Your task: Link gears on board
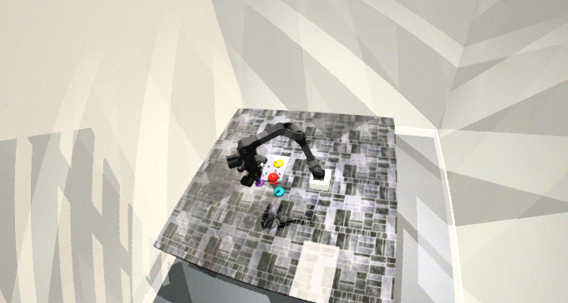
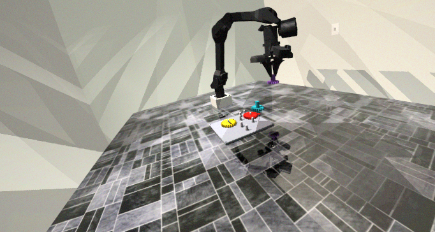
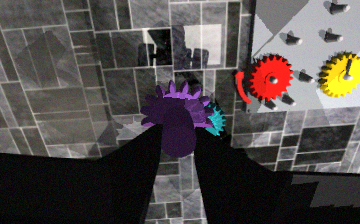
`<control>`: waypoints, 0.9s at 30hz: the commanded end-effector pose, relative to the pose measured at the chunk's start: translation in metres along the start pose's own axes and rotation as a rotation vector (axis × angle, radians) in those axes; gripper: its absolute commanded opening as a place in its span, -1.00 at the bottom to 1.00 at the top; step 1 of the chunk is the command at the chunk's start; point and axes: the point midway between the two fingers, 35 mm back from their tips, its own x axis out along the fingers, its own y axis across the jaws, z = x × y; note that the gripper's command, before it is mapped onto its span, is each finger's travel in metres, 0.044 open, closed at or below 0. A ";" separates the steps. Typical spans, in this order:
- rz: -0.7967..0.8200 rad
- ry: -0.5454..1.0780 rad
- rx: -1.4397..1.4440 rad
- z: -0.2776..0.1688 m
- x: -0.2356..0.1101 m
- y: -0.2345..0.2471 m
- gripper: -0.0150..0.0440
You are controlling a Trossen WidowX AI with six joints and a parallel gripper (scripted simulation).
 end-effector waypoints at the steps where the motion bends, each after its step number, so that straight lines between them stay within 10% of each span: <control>1: 0.007 -0.010 -0.004 0.000 -0.009 -0.001 -0.49; 27: 0.003 -0.013 -0.004 0.035 0.021 -0.048 -0.49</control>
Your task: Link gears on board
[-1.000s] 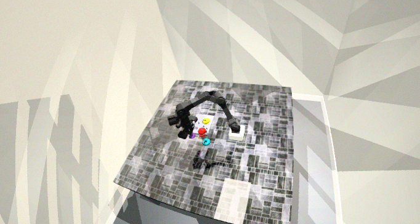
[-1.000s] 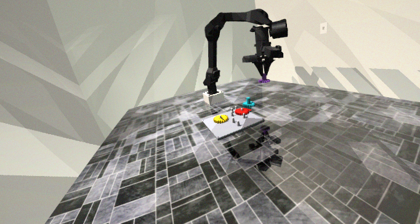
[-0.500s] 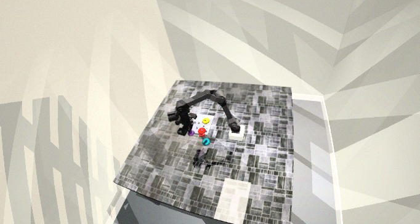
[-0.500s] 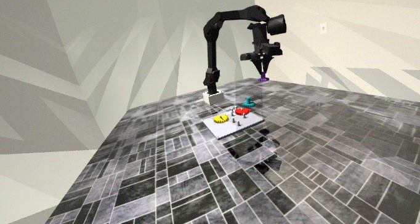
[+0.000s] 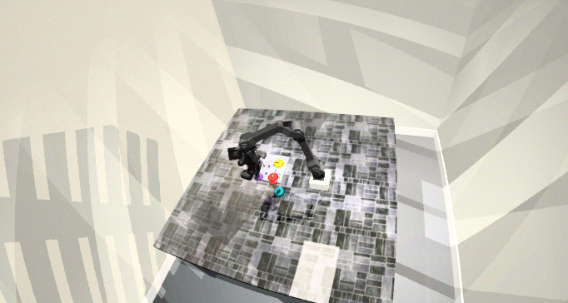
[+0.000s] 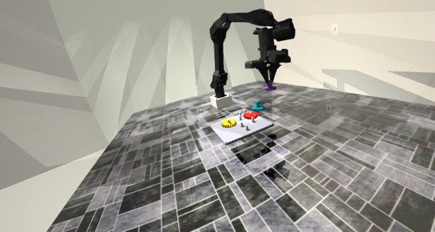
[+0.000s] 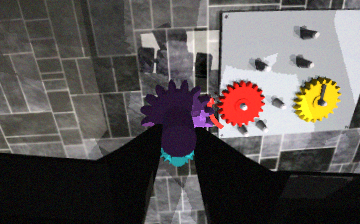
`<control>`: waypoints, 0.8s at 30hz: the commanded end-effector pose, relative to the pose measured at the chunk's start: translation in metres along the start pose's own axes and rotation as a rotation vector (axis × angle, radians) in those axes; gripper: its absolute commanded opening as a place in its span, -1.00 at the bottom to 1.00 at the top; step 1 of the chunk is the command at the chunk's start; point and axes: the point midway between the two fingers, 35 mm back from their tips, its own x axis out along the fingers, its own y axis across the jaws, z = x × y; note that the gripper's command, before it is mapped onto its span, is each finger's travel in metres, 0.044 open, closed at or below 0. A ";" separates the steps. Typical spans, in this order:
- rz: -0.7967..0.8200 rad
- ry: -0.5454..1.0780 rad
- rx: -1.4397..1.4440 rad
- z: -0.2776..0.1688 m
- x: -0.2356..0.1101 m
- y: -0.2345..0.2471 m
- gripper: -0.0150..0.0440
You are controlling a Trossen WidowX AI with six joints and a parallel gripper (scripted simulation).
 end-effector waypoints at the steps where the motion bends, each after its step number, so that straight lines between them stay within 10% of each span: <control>1: -0.002 0.009 -0.004 0.002 0.007 -0.007 -0.49; 24: -0.008 0.006 -0.004 0.023 0.035 -0.059 -0.49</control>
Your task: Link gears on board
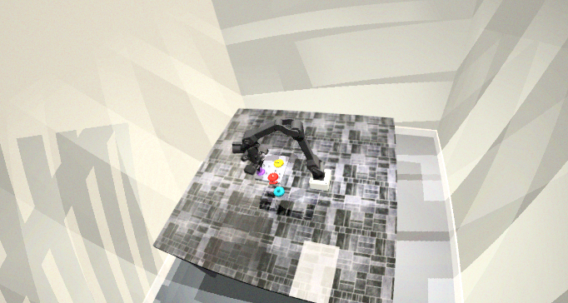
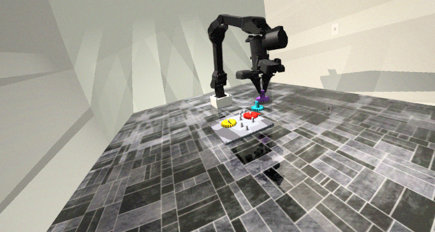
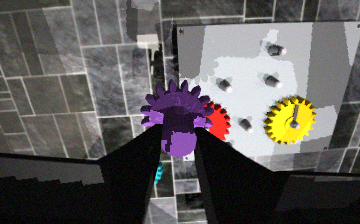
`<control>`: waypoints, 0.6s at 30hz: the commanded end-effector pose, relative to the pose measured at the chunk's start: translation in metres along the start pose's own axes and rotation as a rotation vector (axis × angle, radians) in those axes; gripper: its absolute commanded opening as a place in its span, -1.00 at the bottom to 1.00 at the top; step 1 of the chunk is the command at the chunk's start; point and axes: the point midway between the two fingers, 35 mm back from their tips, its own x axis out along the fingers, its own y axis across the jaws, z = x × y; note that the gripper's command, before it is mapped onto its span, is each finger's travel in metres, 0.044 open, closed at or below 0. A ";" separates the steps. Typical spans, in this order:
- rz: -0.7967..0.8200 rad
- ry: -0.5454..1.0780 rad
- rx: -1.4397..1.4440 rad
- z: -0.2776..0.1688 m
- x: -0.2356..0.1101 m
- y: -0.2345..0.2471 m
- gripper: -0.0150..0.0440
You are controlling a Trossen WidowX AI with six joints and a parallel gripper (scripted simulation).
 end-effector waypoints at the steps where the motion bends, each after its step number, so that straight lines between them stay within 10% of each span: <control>1: -0.001 0.009 -0.004 0.000 0.007 -0.008 -0.49; 18: -0.006 0.007 -0.004 0.008 0.027 -0.049 -0.49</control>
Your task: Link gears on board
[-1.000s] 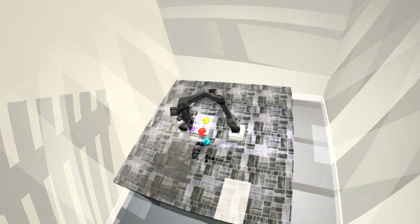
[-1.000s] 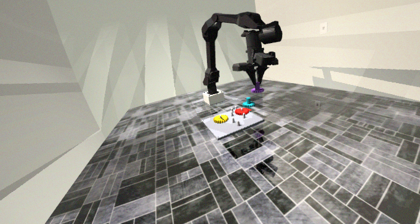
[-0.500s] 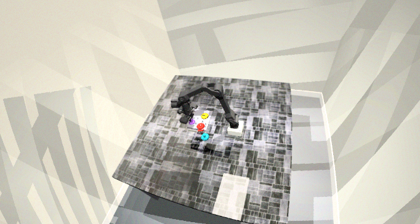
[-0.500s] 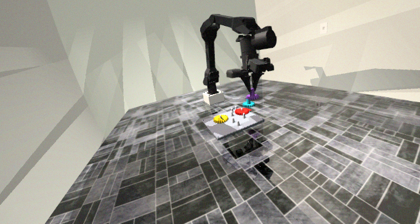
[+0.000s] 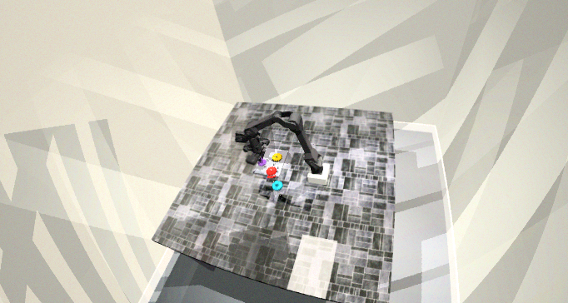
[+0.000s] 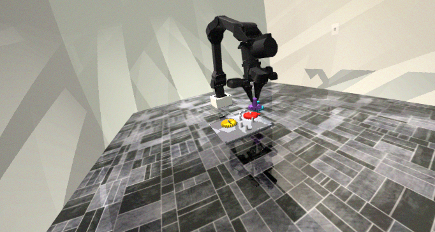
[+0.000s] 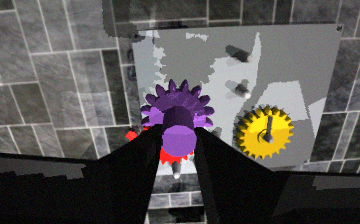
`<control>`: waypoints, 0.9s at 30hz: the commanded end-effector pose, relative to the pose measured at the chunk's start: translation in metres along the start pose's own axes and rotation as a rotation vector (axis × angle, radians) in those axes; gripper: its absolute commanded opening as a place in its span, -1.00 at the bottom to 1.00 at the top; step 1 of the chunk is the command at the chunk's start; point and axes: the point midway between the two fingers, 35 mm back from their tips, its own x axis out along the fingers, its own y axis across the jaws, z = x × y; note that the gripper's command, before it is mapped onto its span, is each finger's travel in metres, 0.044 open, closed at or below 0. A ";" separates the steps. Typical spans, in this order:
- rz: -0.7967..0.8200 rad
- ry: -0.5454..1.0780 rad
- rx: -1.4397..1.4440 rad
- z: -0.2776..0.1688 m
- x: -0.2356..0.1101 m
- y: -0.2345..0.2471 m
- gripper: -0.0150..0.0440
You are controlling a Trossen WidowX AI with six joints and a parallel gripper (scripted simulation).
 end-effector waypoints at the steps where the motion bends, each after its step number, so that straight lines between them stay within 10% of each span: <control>1: 0.000 0.009 -0.003 -0.001 0.006 -0.008 -0.49; 27: -0.001 0.009 -0.006 0.000 0.006 -0.014 -0.49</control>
